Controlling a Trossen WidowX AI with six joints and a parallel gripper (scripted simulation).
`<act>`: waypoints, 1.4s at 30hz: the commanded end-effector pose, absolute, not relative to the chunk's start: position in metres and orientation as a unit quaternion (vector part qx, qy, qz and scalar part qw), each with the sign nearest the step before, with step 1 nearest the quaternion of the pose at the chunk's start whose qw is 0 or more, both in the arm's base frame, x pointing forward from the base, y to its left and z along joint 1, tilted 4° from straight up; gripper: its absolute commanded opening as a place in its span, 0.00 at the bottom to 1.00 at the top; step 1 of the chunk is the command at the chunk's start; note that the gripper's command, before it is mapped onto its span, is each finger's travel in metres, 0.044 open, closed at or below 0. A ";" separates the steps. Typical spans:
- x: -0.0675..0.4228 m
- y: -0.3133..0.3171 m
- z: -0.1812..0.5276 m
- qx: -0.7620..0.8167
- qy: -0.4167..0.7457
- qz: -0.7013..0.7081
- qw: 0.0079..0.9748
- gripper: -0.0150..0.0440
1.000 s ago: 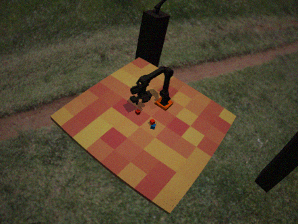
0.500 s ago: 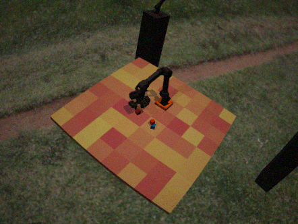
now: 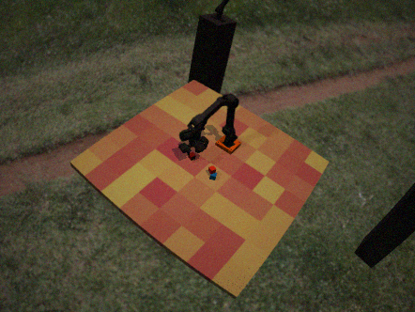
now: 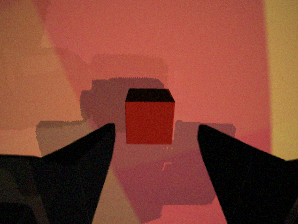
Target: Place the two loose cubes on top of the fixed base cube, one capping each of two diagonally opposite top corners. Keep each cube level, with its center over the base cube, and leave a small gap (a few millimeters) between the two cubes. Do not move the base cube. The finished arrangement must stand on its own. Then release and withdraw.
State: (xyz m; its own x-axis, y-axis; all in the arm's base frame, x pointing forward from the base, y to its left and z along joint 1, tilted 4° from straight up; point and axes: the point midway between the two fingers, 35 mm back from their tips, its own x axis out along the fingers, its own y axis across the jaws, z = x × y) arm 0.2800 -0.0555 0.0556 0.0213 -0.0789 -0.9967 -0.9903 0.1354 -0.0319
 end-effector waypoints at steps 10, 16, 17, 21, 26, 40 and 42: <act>0.276 -0.057 0.032 -0.488 0.549 0.442 0.515 0.70; 0.276 -0.057 0.029 -0.488 0.549 0.442 0.515 0.57; 0.276 -0.057 0.029 -0.488 0.549 0.442 0.515 0.53; 0.276 -0.057 0.029 -0.488 0.549 0.442 0.515 0.43; 0.278 -0.057 0.037 -0.488 0.548 0.442 0.515 0.43; 0.283 -0.054 0.080 -0.488 0.548 0.442 0.515 0.43; 0.283 -0.054 0.086 -0.488 0.548 0.442 0.515 0.43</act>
State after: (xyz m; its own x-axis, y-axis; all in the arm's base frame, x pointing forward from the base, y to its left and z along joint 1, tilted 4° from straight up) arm 0.2813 -0.0536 0.0762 0.0023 -0.0757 -0.9971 -0.9916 0.1291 -0.0121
